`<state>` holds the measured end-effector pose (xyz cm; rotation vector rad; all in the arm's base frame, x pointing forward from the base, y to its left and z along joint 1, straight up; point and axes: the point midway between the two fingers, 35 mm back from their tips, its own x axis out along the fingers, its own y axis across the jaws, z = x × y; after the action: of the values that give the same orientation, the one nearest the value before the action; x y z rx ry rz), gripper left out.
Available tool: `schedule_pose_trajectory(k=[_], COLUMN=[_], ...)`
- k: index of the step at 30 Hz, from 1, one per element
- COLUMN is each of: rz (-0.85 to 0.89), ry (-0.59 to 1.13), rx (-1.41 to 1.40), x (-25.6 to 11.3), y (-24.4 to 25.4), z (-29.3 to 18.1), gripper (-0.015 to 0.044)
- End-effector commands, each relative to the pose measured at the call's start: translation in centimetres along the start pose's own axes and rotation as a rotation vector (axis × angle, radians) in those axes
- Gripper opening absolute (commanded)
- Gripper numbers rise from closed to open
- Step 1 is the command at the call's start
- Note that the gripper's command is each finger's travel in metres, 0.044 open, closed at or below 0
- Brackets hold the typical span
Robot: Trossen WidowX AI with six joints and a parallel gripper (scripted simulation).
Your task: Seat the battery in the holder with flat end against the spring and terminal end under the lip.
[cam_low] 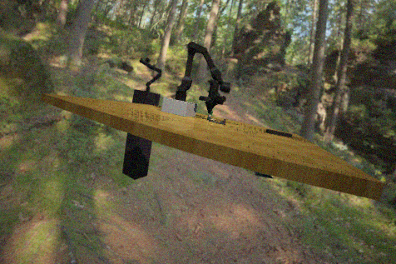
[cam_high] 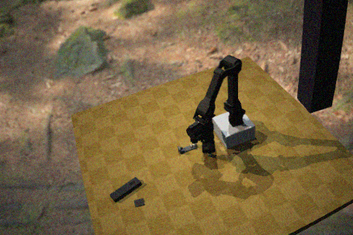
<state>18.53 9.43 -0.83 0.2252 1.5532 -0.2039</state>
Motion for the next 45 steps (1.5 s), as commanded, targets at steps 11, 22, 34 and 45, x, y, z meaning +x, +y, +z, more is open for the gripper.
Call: schedule_pose_trajectory(k=[11,22,34,45], rz=[0.005,0.003,0.006,0.004], ry=[-0.007,-0.004,-0.007,-0.007], rx=[0.005,0.001,0.005,-0.342], x=[-0.1,-3.0,-8.1,-6.4], y=[2.4,3.1,3.0,3.5], z=[0.0,0.1,-0.1,0.0], gripper=[0.0000,0.0000,0.0000,0.0131])
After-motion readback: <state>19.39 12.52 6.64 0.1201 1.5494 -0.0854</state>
